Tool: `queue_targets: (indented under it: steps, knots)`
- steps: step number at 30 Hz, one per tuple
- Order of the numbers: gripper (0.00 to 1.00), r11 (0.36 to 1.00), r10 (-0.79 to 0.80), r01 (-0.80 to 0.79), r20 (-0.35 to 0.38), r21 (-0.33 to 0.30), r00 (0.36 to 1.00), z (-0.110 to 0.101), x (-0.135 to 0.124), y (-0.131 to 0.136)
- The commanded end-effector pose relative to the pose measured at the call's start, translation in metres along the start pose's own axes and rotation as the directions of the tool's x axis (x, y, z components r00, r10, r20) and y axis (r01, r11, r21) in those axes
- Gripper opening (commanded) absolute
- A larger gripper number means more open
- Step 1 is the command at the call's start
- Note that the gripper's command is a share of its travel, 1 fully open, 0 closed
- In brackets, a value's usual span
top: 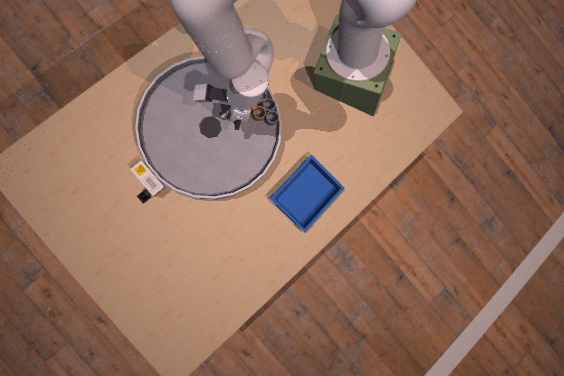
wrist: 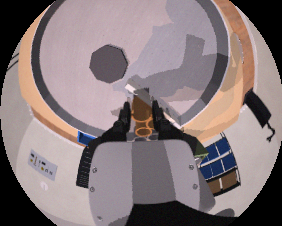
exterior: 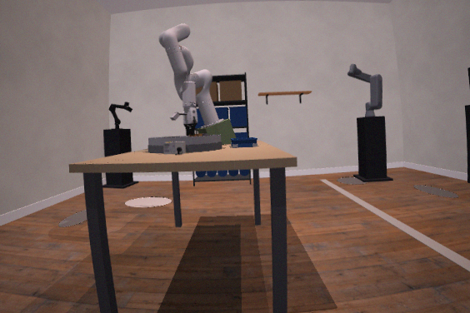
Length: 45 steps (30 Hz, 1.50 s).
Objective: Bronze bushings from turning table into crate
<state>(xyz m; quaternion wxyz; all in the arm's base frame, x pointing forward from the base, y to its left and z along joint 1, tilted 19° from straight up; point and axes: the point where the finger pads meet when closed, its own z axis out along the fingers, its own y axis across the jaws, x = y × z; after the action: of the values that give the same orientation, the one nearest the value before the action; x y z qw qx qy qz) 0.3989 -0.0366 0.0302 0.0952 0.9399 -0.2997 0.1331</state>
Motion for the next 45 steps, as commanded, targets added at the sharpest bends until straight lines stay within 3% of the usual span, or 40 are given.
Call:
queue_targets:
  steps: [1, 20, 45]
  knots:
    - [0.0, 1.0, 0.0, 0.0, -0.001, 0.001, 1.0, -0.003, 0.0, 0.0]
    - [0.0, 1.0, 0.0, 0.0, -0.001, 0.001, 1.0, -0.065, 0.0, 0.0]
    - [0.0, 1.0, 0.0, 0.0, -0.001, 0.001, 1.0, -0.068, -0.005, -0.005]
